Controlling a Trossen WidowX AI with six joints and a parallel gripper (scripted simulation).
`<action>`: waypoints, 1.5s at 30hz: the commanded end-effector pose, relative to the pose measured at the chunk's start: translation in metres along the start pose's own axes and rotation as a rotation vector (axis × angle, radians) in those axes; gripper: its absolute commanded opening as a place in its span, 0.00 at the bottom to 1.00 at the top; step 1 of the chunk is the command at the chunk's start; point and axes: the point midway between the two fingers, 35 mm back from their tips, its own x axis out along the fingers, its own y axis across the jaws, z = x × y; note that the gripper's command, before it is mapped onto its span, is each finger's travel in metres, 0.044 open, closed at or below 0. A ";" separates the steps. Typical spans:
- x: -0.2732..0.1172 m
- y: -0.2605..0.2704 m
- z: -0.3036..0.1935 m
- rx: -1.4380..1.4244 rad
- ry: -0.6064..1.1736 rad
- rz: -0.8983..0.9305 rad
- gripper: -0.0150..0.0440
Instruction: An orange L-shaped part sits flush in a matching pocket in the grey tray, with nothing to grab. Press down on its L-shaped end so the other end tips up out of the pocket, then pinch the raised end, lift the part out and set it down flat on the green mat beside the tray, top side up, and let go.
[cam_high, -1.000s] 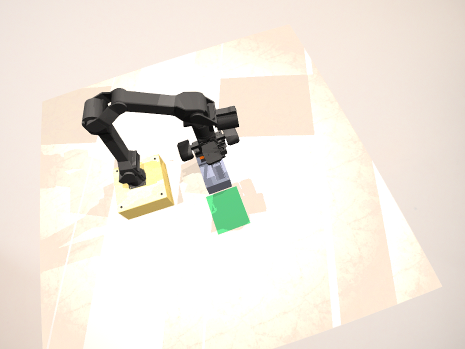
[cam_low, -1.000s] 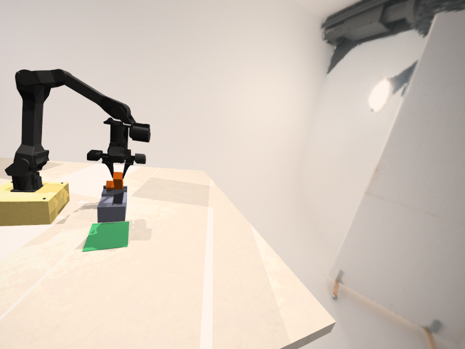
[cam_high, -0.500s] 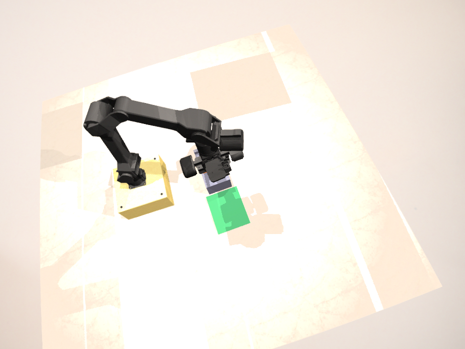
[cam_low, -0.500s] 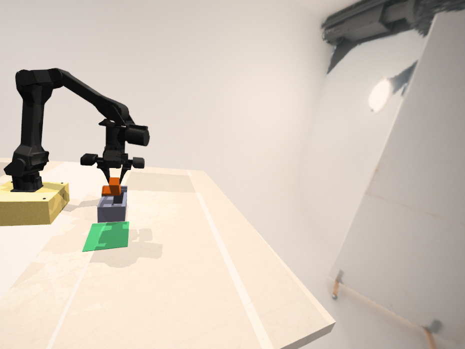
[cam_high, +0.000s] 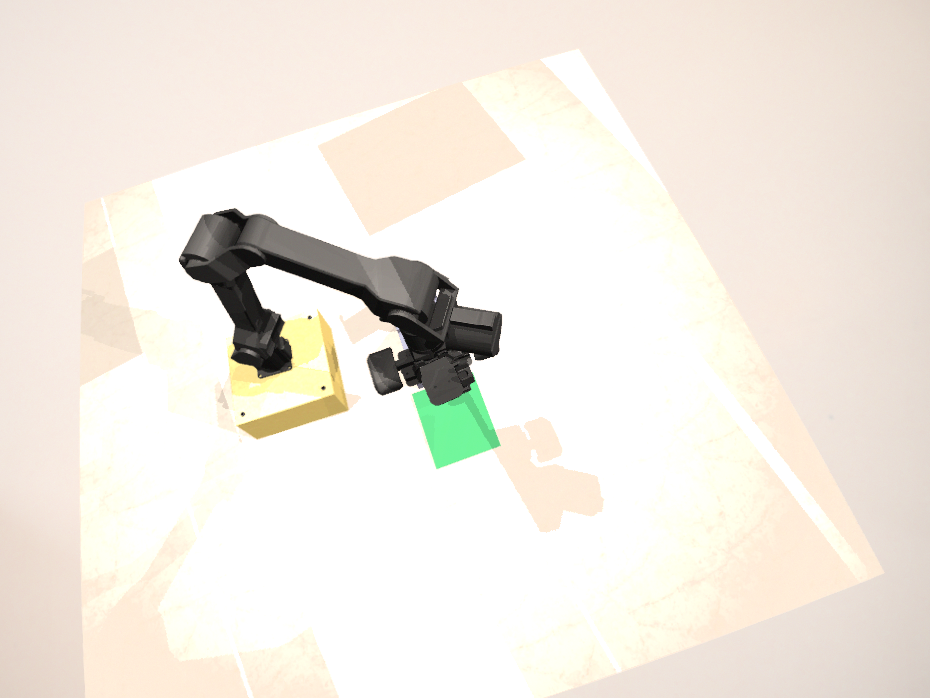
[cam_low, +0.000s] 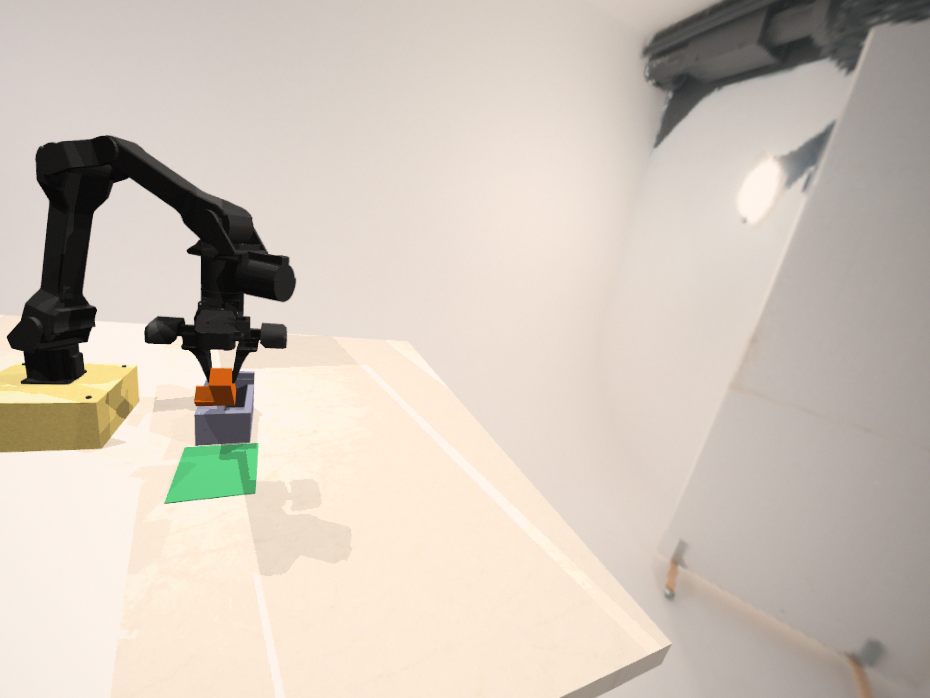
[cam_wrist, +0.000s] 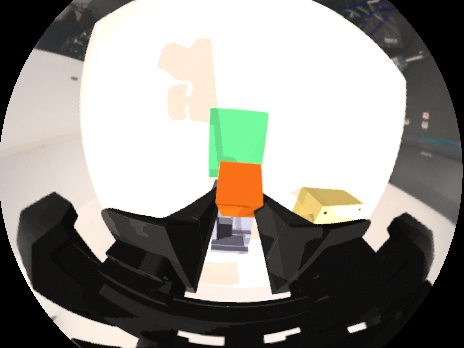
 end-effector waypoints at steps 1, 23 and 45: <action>0.000 -0.001 0.018 -0.004 -0.001 -0.002 0.25; 0.016 -0.004 0.042 -0.004 -0.003 -0.002 0.25; 0.050 -0.004 0.042 -0.004 -0.003 -0.002 0.25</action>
